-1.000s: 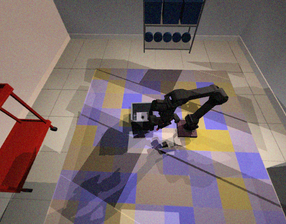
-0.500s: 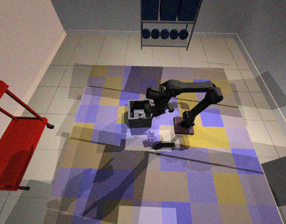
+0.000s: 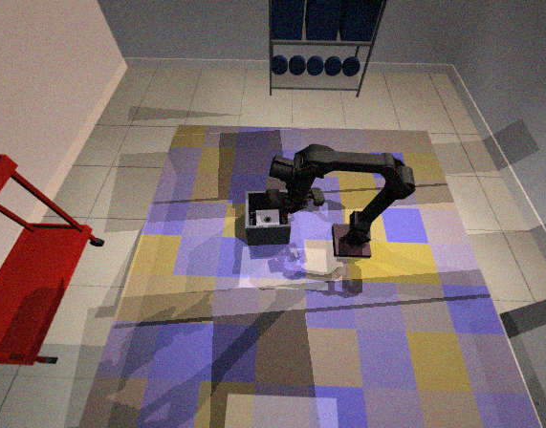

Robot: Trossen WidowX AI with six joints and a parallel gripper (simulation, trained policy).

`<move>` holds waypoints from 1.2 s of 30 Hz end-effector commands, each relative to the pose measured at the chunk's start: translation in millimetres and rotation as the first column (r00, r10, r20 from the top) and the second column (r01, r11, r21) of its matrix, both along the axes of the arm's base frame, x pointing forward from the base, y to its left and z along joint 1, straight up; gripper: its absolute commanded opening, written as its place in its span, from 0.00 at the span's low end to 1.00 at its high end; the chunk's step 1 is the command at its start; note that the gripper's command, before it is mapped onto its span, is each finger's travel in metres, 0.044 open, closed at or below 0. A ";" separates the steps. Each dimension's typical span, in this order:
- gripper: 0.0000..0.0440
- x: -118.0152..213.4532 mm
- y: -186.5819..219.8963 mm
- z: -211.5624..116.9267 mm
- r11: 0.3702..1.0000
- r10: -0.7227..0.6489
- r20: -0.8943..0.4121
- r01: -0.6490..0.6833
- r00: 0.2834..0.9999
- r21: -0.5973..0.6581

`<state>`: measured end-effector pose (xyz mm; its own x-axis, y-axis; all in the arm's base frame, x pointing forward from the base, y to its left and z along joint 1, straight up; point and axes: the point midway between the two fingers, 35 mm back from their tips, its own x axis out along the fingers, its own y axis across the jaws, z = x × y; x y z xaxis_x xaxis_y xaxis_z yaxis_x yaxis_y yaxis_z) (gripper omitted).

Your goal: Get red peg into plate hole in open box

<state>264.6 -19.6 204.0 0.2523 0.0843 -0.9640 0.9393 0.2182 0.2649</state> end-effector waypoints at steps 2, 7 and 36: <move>0.00 8.0 -11.3 -3.7 1.000 -0.004 -0.014 0.004 1.000 0.005; 0.00 15.9 -22.4 -10.0 1.000 -0.007 -0.026 0.007 1.000 0.007; 0.00 56.4 -43.8 -77.0 0.995 0.085 -0.066 -0.080 0.994 0.063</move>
<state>316.9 -65.9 135.8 0.1802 0.1434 -0.9731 0.9405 0.2648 0.2132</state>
